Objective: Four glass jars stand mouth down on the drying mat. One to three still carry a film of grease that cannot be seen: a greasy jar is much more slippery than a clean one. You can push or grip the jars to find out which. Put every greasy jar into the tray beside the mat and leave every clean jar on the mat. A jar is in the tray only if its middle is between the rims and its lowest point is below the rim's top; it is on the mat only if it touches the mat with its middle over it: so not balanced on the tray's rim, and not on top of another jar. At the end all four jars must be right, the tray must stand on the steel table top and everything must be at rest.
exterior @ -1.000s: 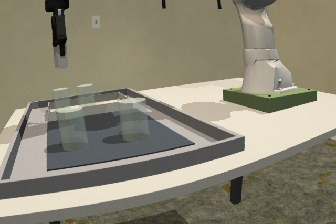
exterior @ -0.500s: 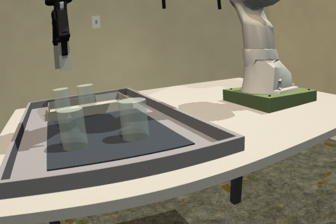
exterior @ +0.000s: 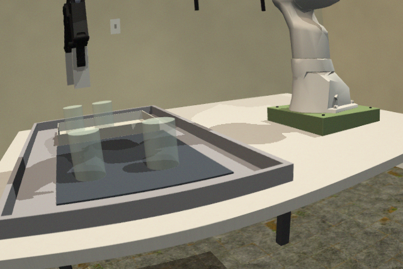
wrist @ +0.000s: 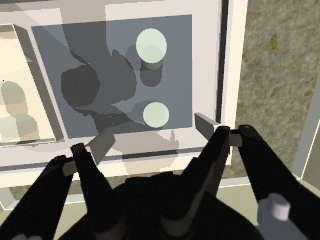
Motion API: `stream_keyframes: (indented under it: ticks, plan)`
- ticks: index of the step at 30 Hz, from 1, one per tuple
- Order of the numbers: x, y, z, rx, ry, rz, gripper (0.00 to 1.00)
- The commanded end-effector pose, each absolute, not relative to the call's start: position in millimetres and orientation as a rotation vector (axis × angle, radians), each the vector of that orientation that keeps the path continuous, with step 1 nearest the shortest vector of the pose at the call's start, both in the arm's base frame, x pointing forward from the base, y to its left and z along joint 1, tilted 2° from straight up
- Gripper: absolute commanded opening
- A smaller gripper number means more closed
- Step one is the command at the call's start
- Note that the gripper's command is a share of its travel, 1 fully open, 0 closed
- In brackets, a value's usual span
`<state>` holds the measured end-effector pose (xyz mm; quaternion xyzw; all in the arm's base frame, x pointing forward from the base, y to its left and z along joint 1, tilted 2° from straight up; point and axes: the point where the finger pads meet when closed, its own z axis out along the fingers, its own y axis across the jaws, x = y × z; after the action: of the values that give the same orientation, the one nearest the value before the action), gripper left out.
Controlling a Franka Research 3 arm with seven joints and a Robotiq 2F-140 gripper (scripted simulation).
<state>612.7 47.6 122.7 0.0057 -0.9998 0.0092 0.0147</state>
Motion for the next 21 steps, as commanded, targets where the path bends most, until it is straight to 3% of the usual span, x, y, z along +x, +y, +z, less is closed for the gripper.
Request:
stream_keyframes:
  ticks: [1, 11, 21]
  plan:
    - [612.7, 50.9, 105.5, -0.103, -3.109, 0.038, 1.00]
    - [611.2, 49.8, 56.3, -0.103, -3.109, 0.038, 1.00]
    - [611.2, 49.8, 56.3, -0.103, -3.109, 0.038, 1.00]
